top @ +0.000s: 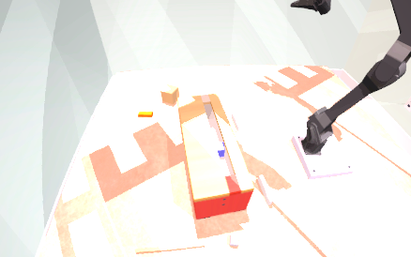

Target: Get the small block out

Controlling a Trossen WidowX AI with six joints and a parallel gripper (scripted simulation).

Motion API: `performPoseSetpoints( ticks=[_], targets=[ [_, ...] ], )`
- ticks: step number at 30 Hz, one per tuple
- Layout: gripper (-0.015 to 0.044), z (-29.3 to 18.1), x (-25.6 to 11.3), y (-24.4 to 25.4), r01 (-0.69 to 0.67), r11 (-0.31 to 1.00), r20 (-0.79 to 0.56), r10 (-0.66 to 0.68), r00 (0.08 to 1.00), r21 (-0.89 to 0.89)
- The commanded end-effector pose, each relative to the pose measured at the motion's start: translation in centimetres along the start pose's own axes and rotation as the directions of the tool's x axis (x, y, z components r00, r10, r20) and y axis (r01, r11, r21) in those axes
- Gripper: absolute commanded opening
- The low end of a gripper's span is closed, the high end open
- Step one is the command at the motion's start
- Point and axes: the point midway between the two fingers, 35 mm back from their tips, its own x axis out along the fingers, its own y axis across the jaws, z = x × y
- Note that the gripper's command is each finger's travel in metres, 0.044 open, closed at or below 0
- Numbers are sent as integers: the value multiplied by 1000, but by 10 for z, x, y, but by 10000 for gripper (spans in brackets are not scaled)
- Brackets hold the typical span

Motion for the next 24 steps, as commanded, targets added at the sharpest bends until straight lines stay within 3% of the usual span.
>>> performPoseSetpoints(
  ticks=[1,4,12,18,24],
  targets=[
    [400,-1,1,0,0,1000,-4,0,1000,0],
    [400,-10,17,4,0,1000,-68,0,998,6],
    [400,-81,92,15,83,997,-401,-76,913,1],
    [400,-175,140,6,243,965,-650,-250,717,-102],
    [400,-275,155,-21,396,868,-758,-468,455,-298]
  ],
)
